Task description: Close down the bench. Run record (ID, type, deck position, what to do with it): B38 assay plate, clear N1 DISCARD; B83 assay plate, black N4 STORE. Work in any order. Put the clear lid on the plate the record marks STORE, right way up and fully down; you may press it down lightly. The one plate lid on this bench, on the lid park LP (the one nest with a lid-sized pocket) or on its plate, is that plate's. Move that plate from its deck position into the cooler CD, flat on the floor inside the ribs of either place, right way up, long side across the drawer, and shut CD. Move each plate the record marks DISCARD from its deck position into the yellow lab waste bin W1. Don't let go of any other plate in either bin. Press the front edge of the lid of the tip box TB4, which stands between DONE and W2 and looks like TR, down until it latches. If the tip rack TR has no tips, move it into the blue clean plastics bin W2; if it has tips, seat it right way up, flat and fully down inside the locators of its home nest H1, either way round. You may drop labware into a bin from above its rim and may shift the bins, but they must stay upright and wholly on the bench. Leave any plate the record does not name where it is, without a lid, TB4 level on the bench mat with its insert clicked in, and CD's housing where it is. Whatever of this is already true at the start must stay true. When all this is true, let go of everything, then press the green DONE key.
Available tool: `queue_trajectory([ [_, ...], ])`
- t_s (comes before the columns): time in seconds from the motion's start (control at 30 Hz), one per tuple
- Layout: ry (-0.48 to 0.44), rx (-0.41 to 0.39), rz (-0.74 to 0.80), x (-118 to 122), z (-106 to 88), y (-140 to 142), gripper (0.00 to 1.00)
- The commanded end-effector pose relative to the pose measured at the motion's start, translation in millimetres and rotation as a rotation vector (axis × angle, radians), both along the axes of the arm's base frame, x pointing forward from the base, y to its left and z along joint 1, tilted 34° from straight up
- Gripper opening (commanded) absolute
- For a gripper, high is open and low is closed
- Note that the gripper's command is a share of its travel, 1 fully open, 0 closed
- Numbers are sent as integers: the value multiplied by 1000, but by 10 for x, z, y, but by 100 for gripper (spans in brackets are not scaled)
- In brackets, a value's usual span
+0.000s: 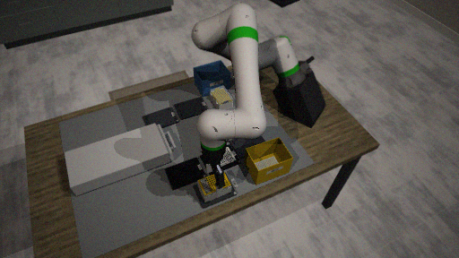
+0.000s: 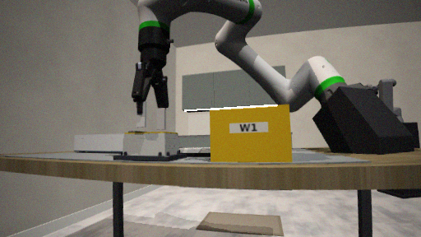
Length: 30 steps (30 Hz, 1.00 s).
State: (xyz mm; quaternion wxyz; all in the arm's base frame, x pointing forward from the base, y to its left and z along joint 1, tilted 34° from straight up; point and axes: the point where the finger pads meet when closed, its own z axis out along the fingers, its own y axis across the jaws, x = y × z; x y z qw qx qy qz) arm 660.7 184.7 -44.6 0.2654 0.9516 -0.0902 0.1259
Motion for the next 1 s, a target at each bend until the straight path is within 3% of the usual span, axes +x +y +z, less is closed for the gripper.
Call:
queue_trajectory([
  [0.0, 0, 0, 0, -6, 31, 21, 66],
  [0.97, 0, 0, 0, -70, 307, 197, 66],
])
